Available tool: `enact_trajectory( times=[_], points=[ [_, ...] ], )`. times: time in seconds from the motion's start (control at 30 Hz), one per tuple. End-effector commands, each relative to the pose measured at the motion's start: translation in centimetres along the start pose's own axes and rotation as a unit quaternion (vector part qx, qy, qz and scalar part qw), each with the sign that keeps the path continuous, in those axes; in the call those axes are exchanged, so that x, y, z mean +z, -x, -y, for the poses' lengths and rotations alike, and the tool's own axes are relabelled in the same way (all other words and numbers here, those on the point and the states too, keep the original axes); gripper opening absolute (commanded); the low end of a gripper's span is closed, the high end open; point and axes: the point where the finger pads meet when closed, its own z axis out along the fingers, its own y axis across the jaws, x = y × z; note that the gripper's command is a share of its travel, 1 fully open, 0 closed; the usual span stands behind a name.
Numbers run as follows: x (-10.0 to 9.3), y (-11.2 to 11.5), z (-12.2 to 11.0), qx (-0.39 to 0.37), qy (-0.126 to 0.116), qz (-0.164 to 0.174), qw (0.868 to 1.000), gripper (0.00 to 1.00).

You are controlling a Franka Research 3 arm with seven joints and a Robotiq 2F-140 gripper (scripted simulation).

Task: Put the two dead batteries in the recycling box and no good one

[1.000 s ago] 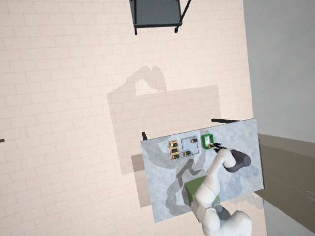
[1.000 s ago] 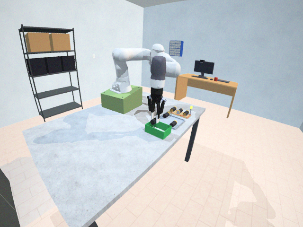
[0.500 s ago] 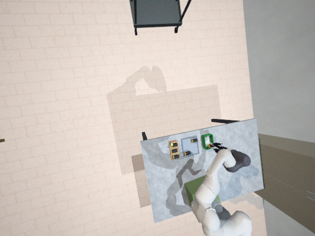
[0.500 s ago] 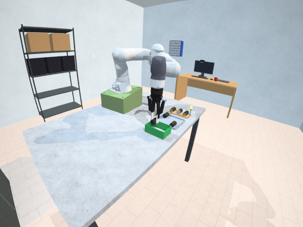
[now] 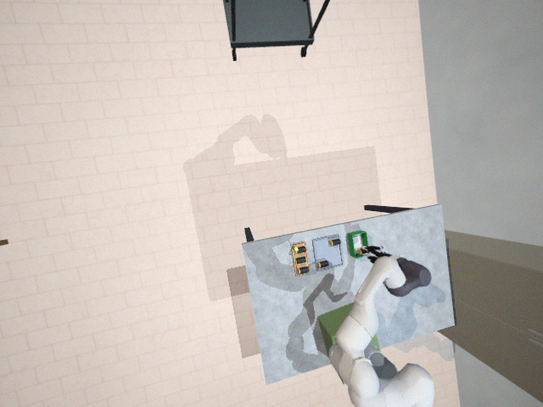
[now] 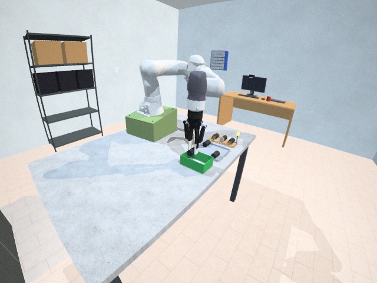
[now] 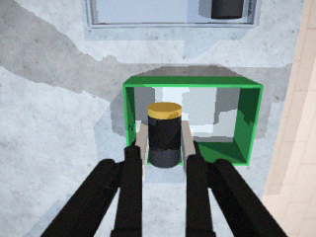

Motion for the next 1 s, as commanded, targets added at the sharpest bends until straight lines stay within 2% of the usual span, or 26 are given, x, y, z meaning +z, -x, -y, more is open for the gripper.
enact_trajectory(
  times=[0.0,0.23,0.3,0.47,0.97],
  points=[
    [1.0,0.2,-0.1,0.002,0.001,0.002,1.000,0.16],
    [4.2,0.2,-0.1,0.002,0.001,0.002,1.000,0.16],
    [4.2,0.2,-0.1,0.002,0.001,0.002,1.000,0.16],
    [5.7,0.2,-0.1,0.002,0.001,0.002,1.000,0.16],
    [6.0,0.2,-0.1,0.002,0.001,0.002,1.000,0.16]
  ],
)
